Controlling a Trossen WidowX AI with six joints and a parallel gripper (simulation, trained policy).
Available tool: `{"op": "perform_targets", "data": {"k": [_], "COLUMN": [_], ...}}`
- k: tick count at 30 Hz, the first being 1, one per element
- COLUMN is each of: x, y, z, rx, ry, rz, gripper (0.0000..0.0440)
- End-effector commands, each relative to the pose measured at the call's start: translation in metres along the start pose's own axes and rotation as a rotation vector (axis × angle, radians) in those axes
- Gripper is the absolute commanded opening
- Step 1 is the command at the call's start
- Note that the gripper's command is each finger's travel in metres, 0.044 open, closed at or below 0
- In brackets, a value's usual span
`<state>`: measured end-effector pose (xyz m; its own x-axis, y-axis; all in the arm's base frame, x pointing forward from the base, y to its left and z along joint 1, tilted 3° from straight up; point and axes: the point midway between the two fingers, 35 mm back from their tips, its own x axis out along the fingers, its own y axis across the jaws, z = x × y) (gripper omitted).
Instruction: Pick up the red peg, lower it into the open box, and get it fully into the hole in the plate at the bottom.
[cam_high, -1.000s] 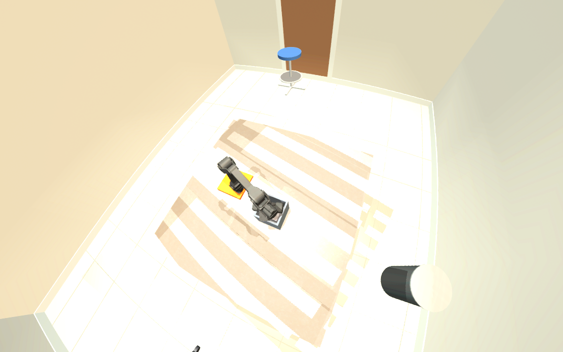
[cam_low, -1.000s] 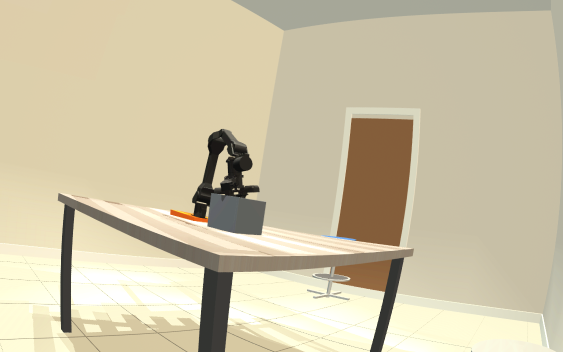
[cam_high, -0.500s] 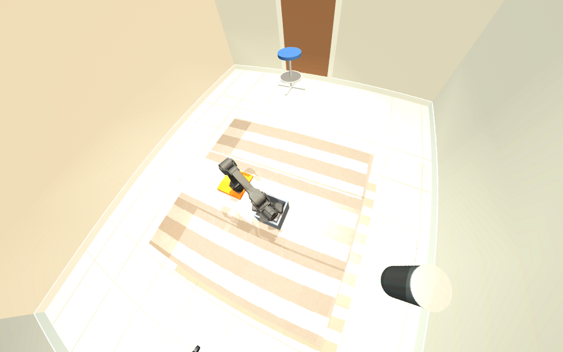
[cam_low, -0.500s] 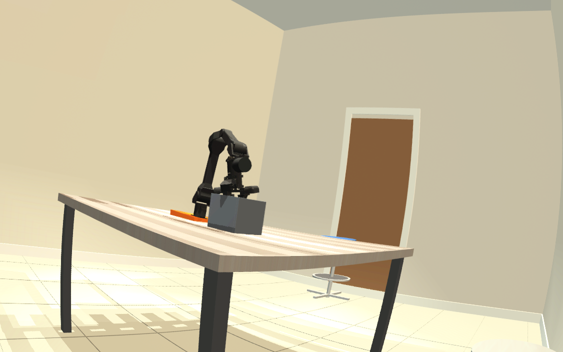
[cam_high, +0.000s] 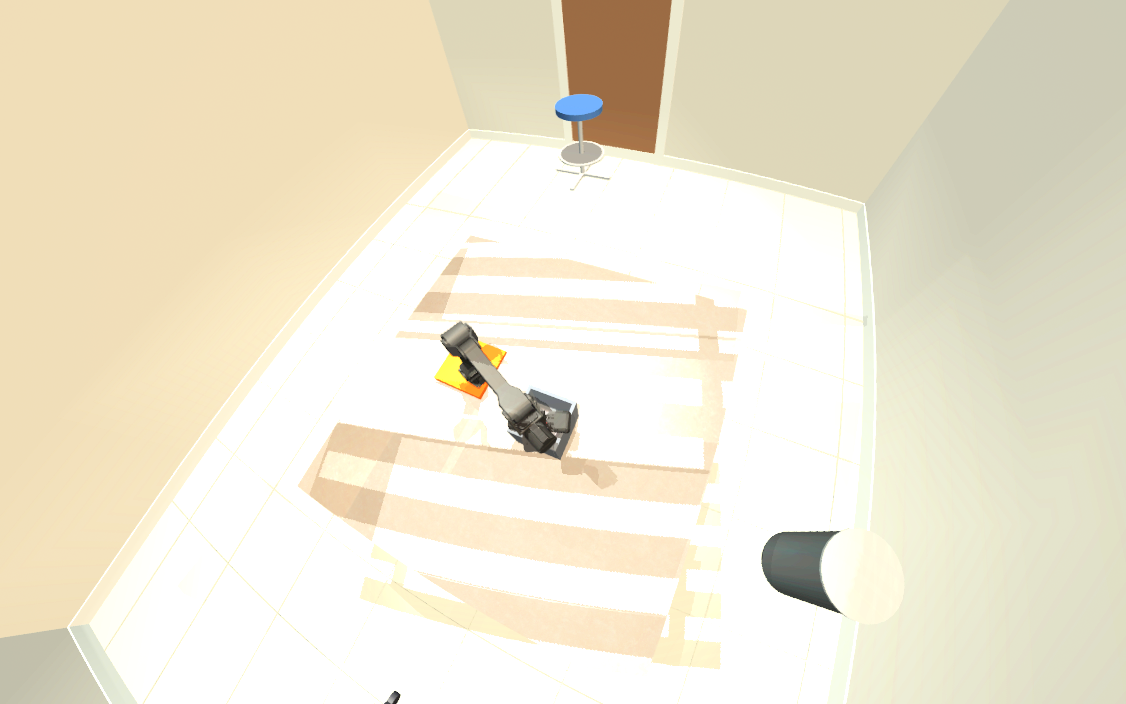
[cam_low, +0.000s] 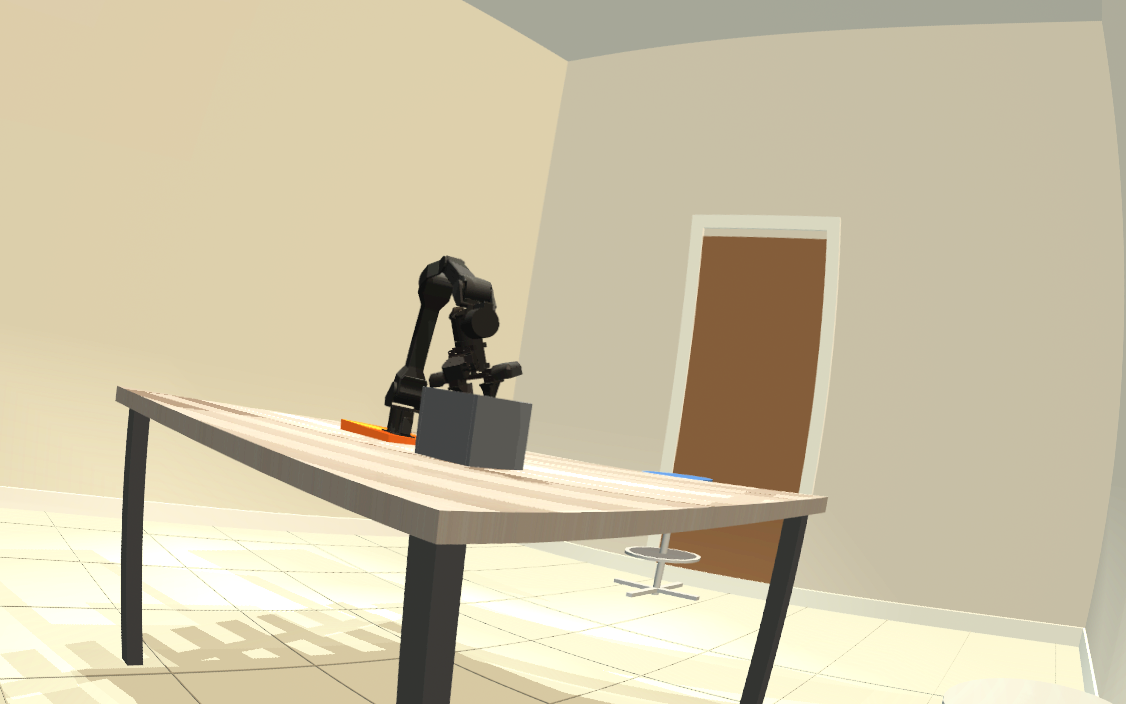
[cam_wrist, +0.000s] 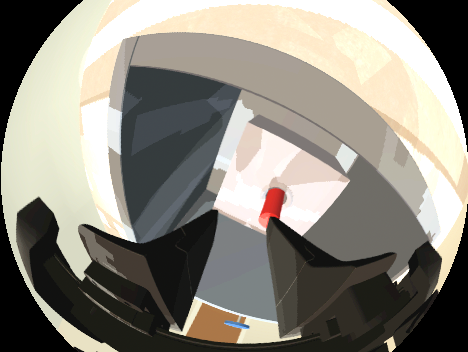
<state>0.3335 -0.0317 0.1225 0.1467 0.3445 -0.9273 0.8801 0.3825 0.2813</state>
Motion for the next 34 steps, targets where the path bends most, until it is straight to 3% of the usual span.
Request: {"op": "perform_targets", "data": {"k": [1, 34], "x": [0.01, -0.045], "y": [0.013, 0.056], "z": [0.001, -0.006], "rx": [-0.032, -0.15], "ry": [0.061, 0.156], "rz": [0.041, 0.296], "gripper": [0.0158, 0.0145]}}
